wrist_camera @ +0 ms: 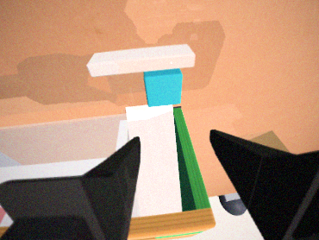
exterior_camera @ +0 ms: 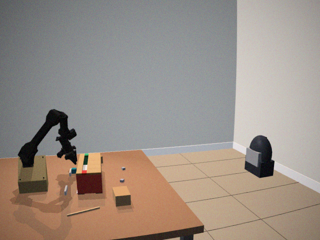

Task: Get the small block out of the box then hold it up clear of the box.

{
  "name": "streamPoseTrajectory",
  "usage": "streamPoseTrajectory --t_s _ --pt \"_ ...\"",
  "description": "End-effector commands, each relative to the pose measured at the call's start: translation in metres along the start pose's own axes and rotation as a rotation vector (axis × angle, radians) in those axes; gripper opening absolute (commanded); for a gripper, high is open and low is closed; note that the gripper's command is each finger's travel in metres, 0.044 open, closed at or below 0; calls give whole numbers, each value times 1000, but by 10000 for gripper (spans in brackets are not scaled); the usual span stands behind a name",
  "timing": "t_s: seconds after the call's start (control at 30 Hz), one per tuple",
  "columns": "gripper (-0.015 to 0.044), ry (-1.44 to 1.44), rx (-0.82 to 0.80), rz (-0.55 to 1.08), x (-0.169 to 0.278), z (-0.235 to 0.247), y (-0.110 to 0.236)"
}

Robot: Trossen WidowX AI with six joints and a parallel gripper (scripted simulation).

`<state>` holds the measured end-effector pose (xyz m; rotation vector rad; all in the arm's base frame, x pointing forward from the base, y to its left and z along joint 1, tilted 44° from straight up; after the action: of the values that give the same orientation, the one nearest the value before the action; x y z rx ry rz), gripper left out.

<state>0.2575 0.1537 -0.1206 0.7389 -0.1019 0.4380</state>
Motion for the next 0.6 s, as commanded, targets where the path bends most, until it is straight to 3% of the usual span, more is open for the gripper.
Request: streamPoseTrajectory --t_s 0.0,0.57 --pt "285 12 -11 -8 -7 0 -10" --pt "285 13 -11 -8 -18 -2 -35"
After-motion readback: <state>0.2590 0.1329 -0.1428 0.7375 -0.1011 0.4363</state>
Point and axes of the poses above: the point midway between the two fingers, 35 mm back from their tips, its own y axis back along the fingers, its own z axis across the jaws, x = y × z, the point moved 8 cm from there along y, back along the fingers, and after that the axes turned 13 degrees about y, right-handed, at the moved point
